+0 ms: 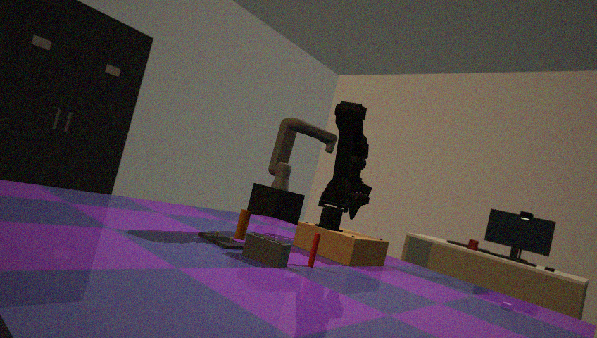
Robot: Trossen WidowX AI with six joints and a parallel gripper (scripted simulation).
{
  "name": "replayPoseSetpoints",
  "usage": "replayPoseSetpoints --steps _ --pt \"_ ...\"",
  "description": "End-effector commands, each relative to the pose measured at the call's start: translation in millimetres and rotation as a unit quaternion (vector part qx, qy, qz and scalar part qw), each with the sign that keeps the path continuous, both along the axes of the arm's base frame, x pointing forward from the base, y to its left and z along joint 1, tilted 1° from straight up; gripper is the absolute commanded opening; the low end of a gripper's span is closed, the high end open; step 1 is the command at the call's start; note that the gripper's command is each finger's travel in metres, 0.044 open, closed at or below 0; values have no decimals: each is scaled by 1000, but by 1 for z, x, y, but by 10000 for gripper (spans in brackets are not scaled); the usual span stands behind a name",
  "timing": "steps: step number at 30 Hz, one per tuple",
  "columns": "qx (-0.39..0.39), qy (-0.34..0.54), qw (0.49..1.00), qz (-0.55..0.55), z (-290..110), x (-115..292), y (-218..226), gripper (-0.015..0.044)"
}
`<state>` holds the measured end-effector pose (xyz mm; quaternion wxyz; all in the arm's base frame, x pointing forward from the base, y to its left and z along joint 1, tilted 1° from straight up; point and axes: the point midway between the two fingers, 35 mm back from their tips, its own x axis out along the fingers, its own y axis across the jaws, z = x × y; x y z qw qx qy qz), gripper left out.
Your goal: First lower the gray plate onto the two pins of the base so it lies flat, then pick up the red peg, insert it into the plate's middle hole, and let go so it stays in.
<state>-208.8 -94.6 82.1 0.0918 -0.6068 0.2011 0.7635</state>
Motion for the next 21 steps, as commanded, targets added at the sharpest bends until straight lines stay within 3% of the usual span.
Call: replayPoseSetpoints --steps 1,11,21 --pt "94 -3 912 400 4 -5 -4 440" --pt "133 -6 744 655 4 -8 -5 440" --pt "140 1 507 850 4 -10 -6 440"
